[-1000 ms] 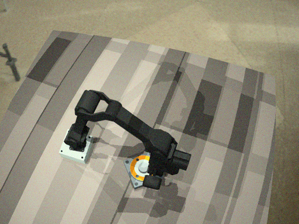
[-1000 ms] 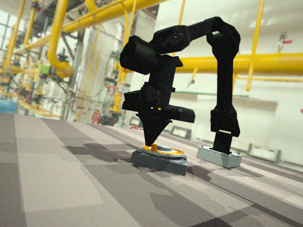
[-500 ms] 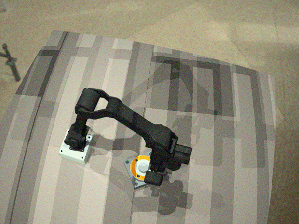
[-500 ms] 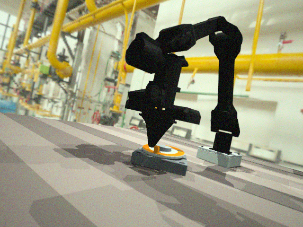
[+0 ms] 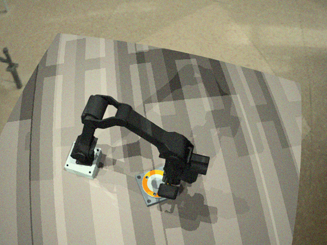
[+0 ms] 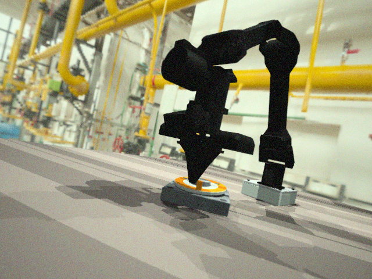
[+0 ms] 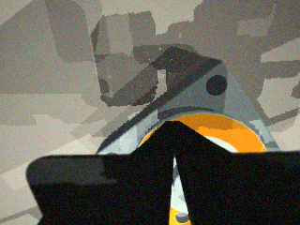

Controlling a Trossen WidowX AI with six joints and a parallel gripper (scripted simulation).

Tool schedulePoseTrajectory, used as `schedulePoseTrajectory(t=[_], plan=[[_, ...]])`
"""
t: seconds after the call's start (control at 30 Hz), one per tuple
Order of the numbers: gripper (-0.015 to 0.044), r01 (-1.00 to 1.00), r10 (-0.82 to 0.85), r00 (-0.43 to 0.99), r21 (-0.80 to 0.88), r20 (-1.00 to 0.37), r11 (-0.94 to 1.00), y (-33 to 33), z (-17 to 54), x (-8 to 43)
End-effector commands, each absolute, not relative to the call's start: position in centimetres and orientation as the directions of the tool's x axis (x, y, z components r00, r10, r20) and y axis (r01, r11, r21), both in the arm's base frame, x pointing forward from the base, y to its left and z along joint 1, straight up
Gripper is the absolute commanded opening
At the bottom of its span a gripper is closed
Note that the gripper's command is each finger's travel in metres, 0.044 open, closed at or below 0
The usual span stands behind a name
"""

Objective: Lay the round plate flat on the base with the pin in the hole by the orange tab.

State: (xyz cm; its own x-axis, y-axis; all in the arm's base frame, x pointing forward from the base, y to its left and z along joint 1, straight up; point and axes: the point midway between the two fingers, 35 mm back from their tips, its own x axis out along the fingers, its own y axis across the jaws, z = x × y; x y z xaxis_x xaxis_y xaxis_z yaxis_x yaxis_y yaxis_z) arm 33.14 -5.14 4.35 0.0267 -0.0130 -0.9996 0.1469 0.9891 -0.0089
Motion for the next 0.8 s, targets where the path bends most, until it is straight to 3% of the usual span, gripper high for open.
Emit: schedulePoseTrajectory(t=[0.0,0.77], plan=[[0.0,0.143,-0.003,0.023,0.0,-1.0,0.99,-4.4,4.3,32.9],[0.0,0.143,-0.001,0.022,0.002,-1.0,0.99,-2.1,4.3,31.0]])
